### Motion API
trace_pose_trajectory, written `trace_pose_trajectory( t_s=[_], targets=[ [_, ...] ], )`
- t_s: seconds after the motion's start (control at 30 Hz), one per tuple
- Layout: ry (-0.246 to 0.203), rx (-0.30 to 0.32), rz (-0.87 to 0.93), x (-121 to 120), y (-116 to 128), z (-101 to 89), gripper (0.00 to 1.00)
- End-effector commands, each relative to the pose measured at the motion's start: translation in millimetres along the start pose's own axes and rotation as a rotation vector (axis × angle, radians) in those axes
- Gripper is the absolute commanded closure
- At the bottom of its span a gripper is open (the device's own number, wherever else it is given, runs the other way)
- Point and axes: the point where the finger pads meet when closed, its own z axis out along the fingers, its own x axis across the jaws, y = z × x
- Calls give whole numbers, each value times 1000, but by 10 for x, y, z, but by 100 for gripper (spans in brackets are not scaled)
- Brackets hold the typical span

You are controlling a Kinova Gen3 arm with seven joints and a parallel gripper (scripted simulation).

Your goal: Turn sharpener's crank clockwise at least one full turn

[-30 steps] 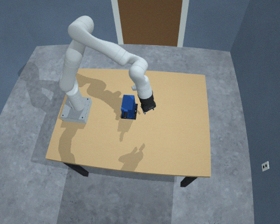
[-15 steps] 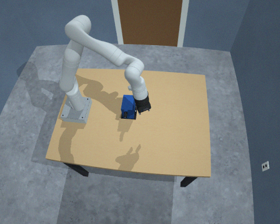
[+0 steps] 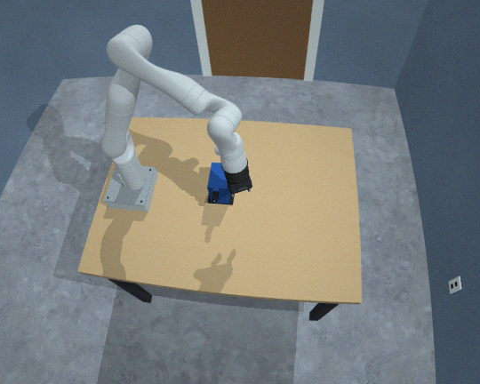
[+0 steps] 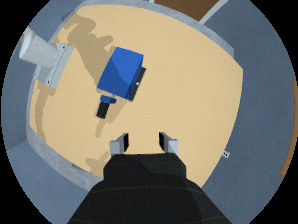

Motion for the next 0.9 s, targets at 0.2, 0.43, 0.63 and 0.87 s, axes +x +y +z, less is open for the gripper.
trace_pose_trajectory(
  t_s=[0.2,0.43,0.63,0.87],
  targets=[
    [-21,28,106,-256,-51,-51,0],
    [-21,28,106,-256,-51,-51,0],
    [-32,40,149,-364,-83,-65,0],
    [-42,51,188,-461,-114,-77,0]
  ],
)
